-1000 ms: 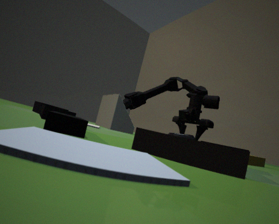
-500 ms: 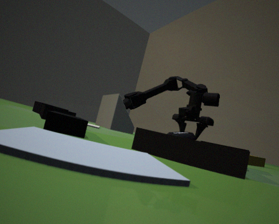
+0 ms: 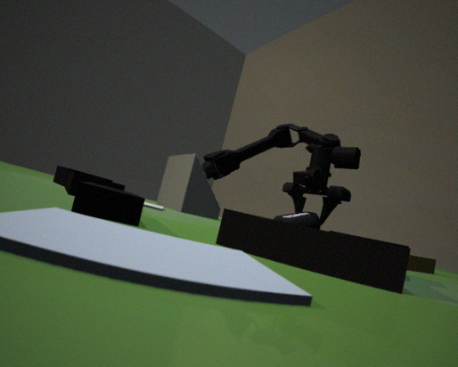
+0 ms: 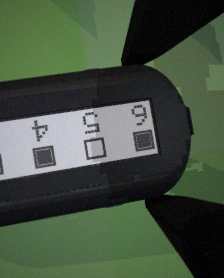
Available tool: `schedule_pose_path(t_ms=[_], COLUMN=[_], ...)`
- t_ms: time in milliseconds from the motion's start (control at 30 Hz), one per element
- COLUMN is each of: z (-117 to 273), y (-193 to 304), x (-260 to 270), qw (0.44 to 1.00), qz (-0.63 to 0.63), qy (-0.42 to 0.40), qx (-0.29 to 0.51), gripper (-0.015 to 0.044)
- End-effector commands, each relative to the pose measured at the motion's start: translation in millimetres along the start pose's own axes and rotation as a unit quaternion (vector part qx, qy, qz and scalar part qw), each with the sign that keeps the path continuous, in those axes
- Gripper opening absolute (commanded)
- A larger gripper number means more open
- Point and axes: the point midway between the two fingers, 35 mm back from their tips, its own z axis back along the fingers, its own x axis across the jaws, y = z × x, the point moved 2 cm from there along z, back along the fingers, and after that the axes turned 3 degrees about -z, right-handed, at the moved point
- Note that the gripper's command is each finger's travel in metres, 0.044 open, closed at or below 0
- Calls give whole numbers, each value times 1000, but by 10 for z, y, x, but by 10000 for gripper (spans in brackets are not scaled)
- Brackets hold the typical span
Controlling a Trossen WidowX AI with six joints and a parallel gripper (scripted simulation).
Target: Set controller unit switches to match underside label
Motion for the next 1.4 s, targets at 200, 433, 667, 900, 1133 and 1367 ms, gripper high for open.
schedule_pose_path(t_ms=[200, 433, 667, 900, 1133, 1367], z=[104, 151, 197, 241, 283, 324], y=[-56, -89, -123, -159, -198, -237], x=[20, 22, 23, 25, 26, 28], qw=[1000, 1000, 1000, 1000, 1000, 1000], qz=[0, 0, 0, 0, 0, 0], qy=[-5, -5, -5, -5, -5, -5], qx=[-1, -1, -1, -2, -2, -2], gripper=[336, 336, 336, 336, 336, 336])
